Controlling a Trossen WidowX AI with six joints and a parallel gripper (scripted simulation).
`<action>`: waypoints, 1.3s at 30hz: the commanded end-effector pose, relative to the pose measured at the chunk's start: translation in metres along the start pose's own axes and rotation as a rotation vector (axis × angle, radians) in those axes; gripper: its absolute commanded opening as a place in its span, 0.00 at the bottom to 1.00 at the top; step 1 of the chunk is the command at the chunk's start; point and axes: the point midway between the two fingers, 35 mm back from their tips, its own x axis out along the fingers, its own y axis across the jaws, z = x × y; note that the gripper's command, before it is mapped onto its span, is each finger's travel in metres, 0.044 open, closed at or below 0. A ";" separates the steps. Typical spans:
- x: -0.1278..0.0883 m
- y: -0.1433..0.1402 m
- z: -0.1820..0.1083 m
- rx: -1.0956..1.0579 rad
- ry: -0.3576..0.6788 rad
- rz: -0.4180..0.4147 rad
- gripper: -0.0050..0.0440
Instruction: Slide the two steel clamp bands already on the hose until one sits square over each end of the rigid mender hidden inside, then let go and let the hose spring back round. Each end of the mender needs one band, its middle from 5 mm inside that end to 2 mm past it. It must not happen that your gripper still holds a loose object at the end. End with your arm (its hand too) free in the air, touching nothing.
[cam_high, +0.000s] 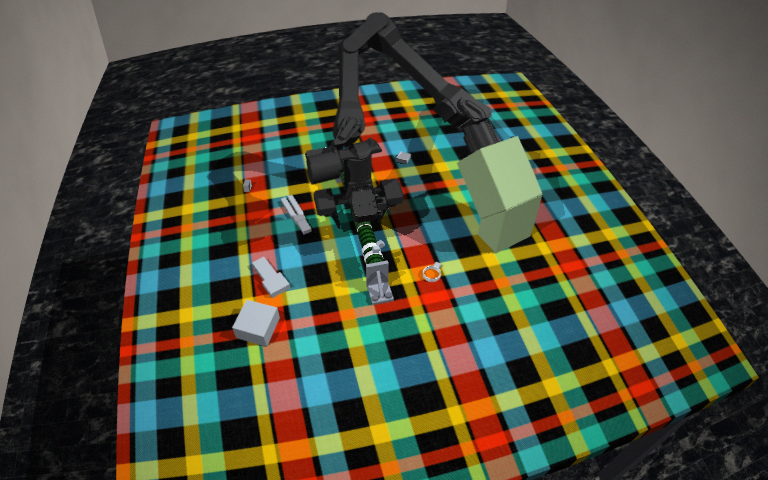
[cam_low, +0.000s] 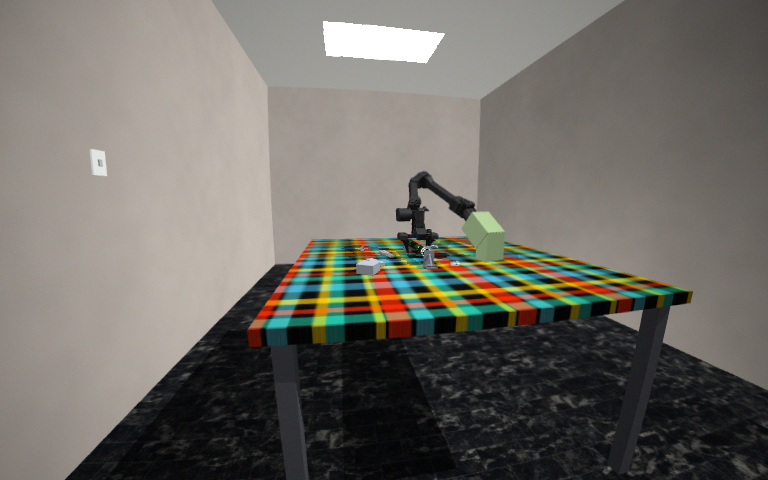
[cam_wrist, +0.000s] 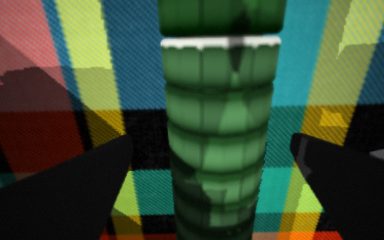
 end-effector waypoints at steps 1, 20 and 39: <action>0.002 0.002 0.001 -0.009 -0.003 0.004 0.85; 0.002 0.002 0.001 -0.009 -0.003 0.004 0.41; 0.002 0.002 0.001 -0.009 -0.003 0.004 0.27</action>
